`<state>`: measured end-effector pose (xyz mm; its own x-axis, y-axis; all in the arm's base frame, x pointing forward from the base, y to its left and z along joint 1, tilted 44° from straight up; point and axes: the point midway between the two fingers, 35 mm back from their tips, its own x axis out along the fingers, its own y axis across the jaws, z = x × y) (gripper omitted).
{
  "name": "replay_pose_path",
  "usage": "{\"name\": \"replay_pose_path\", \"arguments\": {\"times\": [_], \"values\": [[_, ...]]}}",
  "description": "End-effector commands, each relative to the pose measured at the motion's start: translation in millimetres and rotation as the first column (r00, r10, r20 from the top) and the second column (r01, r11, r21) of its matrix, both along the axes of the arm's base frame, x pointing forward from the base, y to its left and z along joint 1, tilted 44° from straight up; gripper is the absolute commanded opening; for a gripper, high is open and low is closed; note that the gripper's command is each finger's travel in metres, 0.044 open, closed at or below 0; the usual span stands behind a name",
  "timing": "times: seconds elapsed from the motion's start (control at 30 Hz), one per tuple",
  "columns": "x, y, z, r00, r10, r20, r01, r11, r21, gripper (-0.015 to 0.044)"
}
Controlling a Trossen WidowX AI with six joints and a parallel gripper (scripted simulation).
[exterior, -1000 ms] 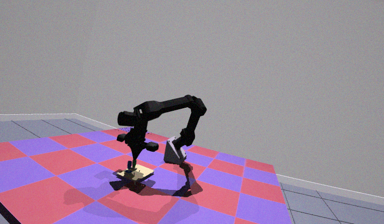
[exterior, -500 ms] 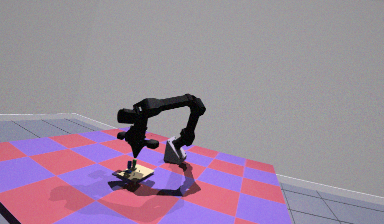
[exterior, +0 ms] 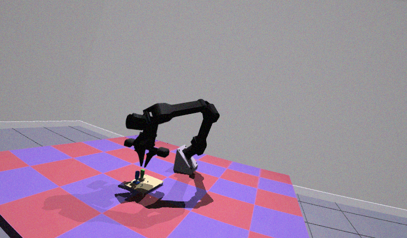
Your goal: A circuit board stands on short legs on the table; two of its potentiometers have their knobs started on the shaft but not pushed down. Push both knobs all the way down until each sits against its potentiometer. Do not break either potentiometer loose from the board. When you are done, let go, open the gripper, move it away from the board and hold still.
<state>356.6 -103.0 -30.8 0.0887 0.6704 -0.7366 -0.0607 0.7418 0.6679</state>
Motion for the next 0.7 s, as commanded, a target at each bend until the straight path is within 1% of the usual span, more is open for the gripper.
{"name": "replay_pose_path", "arguments": {"times": [0.0, 0.23, 0.33, 0.5, 0.67], "values": [[7, -5, 6, 1.0, 0.009, 0.026, -0.009, 1.0, -0.012, 0.0], [35, -24, 22, 0.999, -0.015, -0.047, 0.016, 1.0, 0.016, 0.0], [39, -27, 26, 0.998, -0.02, -0.062, 0.021, 1.0, 0.021, 0.0], [40, -15, 12, 0.998, -0.02, -0.062, 0.021, 1.0, 0.022, 0.0], [40, -14, 11, 0.998, -0.02, -0.062, 0.021, 1.0, 0.022, 0.0]]}}
